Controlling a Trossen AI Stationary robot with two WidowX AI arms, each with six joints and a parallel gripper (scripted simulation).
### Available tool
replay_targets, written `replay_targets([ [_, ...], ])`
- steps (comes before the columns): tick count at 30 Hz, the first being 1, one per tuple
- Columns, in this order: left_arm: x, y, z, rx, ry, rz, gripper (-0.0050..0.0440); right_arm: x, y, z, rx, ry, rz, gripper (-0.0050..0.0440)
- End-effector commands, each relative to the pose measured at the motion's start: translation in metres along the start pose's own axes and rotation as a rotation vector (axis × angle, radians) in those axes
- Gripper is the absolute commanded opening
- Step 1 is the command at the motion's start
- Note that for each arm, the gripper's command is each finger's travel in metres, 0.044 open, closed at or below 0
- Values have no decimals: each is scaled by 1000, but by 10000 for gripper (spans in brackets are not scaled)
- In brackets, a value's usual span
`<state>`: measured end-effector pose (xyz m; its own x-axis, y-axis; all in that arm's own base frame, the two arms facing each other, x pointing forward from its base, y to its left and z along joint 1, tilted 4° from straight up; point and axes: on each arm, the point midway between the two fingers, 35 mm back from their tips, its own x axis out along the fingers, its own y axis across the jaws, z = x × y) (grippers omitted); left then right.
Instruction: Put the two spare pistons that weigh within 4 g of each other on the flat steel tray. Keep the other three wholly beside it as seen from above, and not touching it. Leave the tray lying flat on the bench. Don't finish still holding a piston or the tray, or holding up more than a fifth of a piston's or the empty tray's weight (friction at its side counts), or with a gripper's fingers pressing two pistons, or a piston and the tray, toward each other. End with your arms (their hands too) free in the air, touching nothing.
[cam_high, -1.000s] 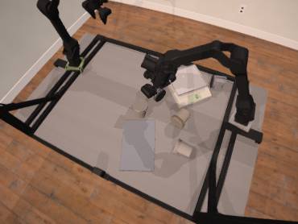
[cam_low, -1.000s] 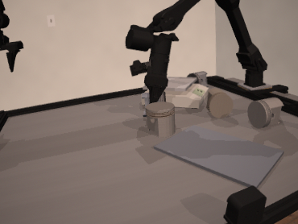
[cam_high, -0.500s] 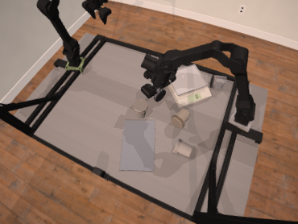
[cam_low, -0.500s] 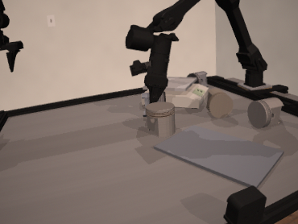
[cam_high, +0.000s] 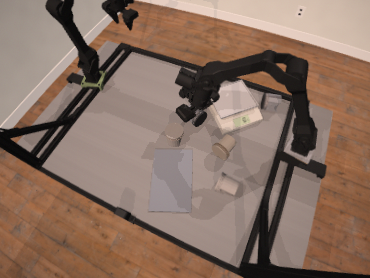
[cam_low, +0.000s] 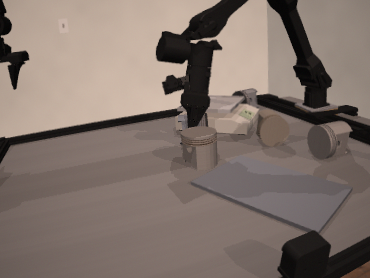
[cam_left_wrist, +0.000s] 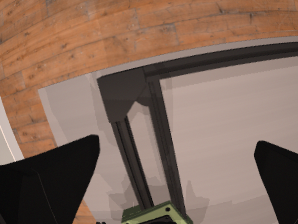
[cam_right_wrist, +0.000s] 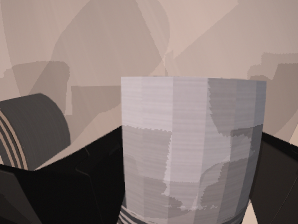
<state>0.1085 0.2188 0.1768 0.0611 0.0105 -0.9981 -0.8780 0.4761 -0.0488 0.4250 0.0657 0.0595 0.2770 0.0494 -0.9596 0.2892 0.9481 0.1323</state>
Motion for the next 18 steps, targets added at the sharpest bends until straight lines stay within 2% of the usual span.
replay_targets([
  [1, 0, -1, 0, 5, 2, -5, 440, -7, 1, 2, 0, -1, 1, 158],
  [18, 0, -1, 0, 5, 2, -5, 440, -31, 4, 7, 0, -1, 1, 158],
])
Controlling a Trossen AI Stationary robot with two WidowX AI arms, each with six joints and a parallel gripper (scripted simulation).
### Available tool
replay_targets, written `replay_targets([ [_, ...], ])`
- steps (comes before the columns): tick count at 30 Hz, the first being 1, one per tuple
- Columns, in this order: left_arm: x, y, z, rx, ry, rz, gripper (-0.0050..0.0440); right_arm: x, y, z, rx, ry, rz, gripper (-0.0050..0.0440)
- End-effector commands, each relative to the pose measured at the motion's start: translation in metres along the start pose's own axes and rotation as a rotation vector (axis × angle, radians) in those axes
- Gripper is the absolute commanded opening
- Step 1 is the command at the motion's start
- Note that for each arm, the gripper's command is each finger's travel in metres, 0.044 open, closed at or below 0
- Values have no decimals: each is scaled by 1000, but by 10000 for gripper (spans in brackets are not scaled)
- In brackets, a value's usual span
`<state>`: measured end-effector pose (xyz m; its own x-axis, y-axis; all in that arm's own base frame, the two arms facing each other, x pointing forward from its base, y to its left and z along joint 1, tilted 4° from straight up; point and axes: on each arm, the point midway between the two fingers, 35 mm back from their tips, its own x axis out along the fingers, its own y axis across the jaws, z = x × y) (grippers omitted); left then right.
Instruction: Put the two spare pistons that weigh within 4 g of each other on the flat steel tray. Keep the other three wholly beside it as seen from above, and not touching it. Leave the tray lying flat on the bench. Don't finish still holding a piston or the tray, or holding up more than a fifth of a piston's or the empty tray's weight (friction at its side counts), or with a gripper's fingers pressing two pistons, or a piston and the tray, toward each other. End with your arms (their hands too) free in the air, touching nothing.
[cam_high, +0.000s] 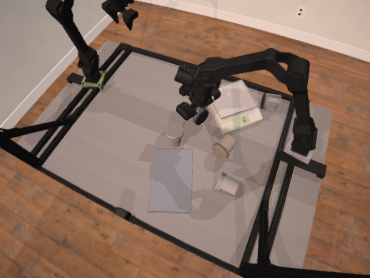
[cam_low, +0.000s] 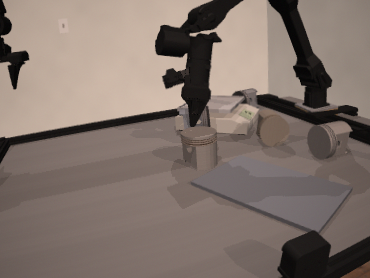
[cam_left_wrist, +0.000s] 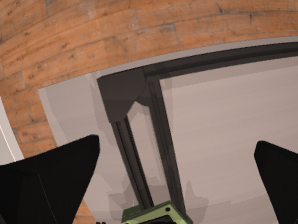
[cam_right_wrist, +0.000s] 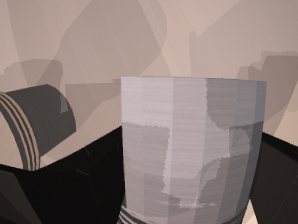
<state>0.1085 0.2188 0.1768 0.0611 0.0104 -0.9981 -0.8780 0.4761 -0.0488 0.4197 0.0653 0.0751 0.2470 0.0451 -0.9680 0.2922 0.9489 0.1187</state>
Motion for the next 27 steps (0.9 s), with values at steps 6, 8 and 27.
replay_targets([
  [6, 0, -1, 0, 5, 2, -5, 440, -25, 5, 9, 0, -29, 15, 158],
  [8, 0, -1, 0, 5, 2, -5, 440, -28, 5, 9, 0, -29, 15, 158],
  [27, 0, -1, 0, 5, 2, -5, 440, -55, 9, 14, 0, -33, 17, 158],
])
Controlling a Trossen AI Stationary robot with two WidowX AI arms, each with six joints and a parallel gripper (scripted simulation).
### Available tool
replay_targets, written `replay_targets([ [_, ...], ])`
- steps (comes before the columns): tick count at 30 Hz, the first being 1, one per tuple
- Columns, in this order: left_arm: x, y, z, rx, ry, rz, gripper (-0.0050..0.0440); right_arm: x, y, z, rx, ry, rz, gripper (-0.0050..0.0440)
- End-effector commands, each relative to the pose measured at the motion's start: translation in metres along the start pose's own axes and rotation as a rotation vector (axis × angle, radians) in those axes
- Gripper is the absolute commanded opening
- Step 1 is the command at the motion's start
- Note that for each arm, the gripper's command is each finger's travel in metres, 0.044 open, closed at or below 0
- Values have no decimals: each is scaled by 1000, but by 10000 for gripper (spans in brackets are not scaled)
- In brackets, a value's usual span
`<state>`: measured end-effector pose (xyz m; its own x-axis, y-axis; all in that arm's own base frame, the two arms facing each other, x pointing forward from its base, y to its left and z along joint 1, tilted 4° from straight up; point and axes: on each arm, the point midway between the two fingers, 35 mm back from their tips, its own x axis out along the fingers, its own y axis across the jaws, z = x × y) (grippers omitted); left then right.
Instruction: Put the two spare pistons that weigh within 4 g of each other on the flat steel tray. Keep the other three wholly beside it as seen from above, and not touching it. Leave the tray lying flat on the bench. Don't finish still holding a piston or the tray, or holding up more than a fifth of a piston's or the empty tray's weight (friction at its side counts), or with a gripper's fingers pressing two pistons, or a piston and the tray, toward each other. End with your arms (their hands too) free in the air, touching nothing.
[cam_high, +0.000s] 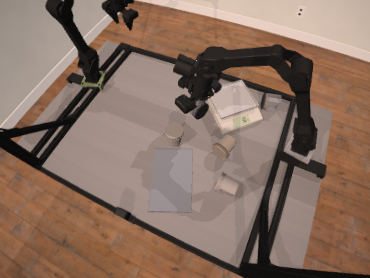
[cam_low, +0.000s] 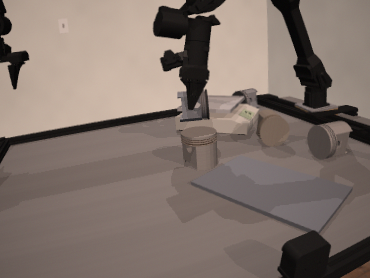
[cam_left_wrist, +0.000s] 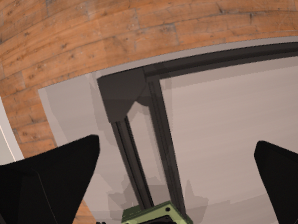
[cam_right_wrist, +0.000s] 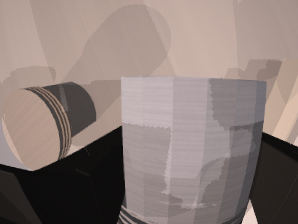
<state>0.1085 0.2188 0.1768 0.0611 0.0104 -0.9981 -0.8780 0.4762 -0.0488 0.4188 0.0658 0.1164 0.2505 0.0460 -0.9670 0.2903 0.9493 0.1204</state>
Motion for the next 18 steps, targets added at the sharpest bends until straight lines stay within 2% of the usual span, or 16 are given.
replay_targets([
  [1, 0, -1, 0, 5, 2, -5, 440, -15, 4, 6, 1, -31, 16, 158],
  [18, 0, -1, 0, 5, 2, -5, 440, -22, 5, 9, 0, -44, 23, 158],
])
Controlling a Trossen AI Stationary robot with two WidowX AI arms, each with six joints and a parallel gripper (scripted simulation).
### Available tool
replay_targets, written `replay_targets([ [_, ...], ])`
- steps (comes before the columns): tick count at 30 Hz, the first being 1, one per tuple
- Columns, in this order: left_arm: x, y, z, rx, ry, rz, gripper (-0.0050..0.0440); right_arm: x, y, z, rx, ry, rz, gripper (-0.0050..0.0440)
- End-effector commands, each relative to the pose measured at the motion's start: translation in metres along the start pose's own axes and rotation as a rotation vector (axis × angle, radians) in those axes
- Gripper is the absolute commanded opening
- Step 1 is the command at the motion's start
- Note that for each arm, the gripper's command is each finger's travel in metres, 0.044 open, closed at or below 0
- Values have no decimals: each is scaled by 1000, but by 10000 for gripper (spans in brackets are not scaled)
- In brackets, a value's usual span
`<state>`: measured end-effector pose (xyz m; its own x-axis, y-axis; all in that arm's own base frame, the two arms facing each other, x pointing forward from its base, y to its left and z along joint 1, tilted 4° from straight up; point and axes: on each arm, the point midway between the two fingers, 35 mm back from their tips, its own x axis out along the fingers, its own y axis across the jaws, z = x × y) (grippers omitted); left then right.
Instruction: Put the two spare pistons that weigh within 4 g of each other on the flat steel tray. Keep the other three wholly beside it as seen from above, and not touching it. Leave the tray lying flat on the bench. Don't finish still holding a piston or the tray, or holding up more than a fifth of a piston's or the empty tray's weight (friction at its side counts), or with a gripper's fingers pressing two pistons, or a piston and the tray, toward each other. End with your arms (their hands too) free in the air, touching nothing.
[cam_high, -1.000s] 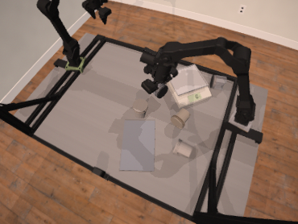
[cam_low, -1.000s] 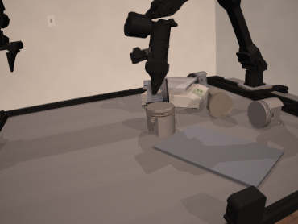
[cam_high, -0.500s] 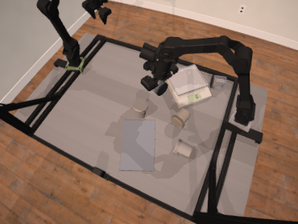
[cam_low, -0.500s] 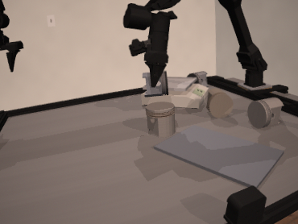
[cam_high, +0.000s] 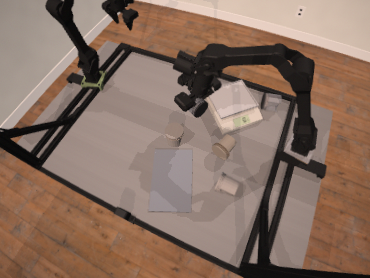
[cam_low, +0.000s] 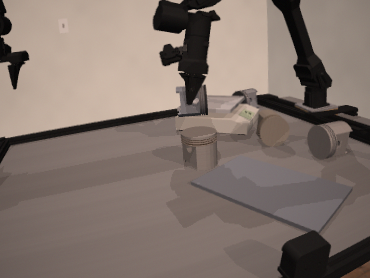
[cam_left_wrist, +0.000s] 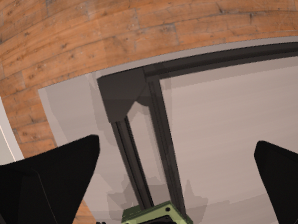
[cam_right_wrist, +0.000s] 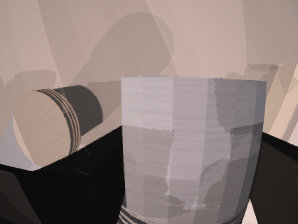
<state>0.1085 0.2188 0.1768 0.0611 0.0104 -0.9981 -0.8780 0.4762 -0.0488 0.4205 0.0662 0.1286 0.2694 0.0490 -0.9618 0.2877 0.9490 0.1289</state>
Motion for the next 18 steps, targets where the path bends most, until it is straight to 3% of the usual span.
replay_targets([
  [1, 0, -1, 0, 5, 2, -5, 440, -11, 3, 5, 0, -26, 14, 158],
  [5, 0, -1, 0, 5, 2, -5, 440, -13, 4, 6, 0, -31, 17, 158],
  [15, 0, -1, 0, 5, 2, -5, 440, -36, -35, -16, -121, 176, -100, 158],
  [18, 0, -1, 0, 5, 2, -5, 440, -41, -42, -21, -123, 178, -101, 158],
])
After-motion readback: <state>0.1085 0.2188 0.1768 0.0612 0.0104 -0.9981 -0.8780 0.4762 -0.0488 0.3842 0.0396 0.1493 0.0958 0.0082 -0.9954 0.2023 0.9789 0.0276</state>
